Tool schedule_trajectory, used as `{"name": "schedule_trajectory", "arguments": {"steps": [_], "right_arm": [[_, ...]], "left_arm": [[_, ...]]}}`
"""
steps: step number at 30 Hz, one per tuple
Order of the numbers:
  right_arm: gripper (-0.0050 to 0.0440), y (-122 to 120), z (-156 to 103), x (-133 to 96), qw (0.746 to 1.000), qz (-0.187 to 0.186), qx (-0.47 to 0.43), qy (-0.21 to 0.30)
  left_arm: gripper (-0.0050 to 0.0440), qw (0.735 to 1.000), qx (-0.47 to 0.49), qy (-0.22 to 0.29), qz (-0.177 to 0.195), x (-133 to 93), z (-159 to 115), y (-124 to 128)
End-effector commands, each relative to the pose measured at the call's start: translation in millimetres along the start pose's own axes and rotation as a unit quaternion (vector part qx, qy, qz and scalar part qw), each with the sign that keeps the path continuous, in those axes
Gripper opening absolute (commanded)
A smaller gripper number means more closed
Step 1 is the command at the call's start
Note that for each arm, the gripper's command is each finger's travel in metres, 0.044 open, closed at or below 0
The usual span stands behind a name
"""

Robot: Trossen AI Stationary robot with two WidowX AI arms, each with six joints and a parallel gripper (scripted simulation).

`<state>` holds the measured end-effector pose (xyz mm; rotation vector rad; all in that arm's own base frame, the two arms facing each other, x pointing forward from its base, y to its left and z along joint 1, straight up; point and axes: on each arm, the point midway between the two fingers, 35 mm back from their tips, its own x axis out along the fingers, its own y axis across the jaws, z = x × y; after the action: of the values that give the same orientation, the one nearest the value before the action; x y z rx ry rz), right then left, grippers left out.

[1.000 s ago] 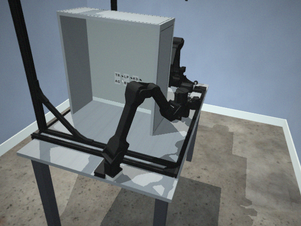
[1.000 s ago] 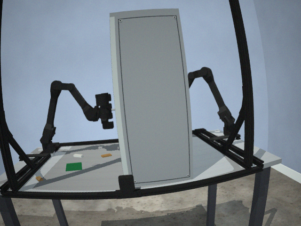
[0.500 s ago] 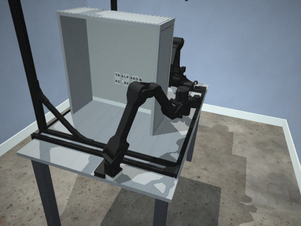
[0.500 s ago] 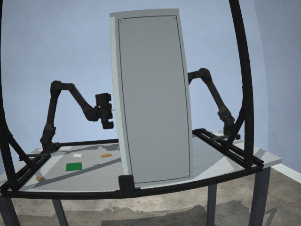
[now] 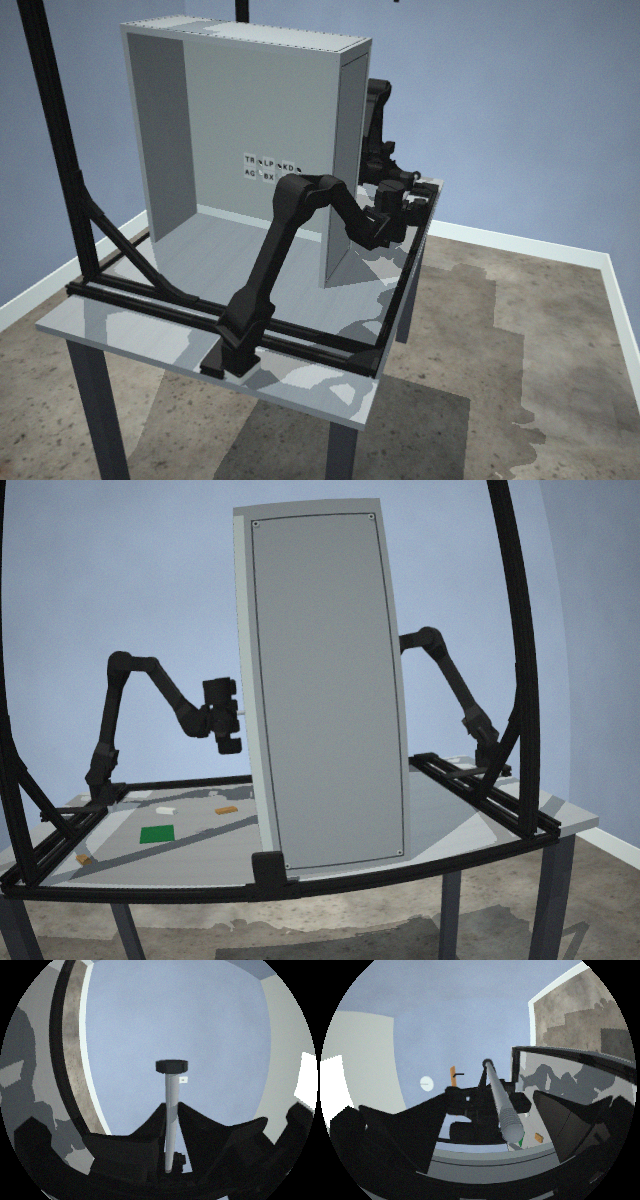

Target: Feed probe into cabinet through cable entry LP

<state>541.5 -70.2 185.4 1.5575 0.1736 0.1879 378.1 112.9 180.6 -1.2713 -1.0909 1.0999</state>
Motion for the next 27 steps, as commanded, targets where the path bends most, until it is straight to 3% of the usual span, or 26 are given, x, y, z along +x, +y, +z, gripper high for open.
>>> {"name": "schedule_trajectory", "arguments": {"steps": [1,3,11,13,18,27], "right_arm": [[0.0440,-5.5,0.7,6.7,1.000,-0.004,0.003,-0.001],[0.0440,-5.6,0.7,7.6,1.000,-0.004,0.003,-0.001],[0.0248,-5.6,0.7,7.6,1.000,-0.004,0.003,-0.001],[0.0248,-5.6,0.7,7.6,1.000,-0.004,0.003,-0.001],[0.0128,-5.6,0.7,7.6,1.000,-0.004,0.003,-0.001],[0.0075,-5.6,0.7,7.6,1.000,-0.004,0.003,-0.001]], "left_arm": [[0.0000,1.000,-0.004,-0.002,0.000,-0.2,0.8,-0.4],[0.0000,1.000,-0.004,-0.002,0.000,-0.2,0.8,-0.4],[0.0000,1.000,-0.004,-0.002,0.000,-0.2,0.8,-0.4],[0.0000,1.000,-0.004,-0.002,0.000,-0.2,0.8,-0.4],[0.0000,1.000,-0.004,-0.002,0.000,-0.2,0.8,-0.4],[0.0000,1.000,-0.004,-0.002,0.000,-0.2,0.8,-0.4]]}}
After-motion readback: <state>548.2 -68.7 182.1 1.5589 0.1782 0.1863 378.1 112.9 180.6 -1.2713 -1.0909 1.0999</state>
